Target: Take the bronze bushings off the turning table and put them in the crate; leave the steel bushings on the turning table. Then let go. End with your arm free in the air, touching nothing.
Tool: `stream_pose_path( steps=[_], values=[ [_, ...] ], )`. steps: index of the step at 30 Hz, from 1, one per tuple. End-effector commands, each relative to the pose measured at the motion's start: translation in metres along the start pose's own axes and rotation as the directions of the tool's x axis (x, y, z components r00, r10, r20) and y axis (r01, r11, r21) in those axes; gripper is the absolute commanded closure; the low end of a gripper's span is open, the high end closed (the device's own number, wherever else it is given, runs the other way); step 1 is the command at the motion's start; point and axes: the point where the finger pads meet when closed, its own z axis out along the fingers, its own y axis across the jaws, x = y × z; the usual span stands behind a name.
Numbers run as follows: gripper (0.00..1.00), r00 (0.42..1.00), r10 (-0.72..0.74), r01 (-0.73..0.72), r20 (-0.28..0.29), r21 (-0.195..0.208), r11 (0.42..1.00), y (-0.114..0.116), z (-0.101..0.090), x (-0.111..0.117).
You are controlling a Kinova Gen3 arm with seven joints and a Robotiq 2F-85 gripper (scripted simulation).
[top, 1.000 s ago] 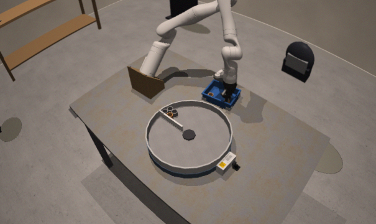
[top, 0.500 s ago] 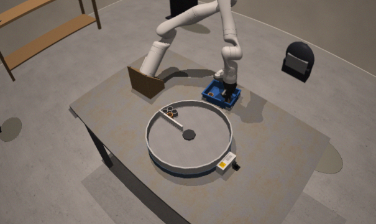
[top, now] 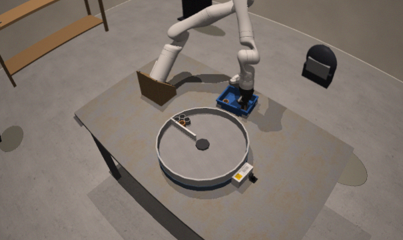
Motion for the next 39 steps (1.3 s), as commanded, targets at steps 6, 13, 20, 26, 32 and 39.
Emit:
stream_pose_path(
  steps=[6, 13, 20, 26, 32, 39],
  values=[
    [0.84, 1.000, 0.000, 0.000, 0.002, 0.000, 1.000, 0.000, -0.005, -0.001],
    [0.84, 1.000, 0.000, 0.000, 0.002, 0.000, 1.000, 0.000, -0.006, -0.001],
    [0.84, 1.000, 0.000, 0.000, 0.002, 0.000, 1.000, 0.000, -0.007, -0.001],
    [0.84, 1.000, 0.000, 0.000, 0.002, 0.000, 1.000, 0.000, -0.011, -0.001],
    [0.84, 1.000, 0.000, 0.000, 0.002, 0.000, 1.000, 0.000, -0.011, -0.001],
    [0.84, 1.000, 0.000, 0.000, 0.002, 0.000, 1.000, 0.001, -0.014, -0.001]
  ],
)
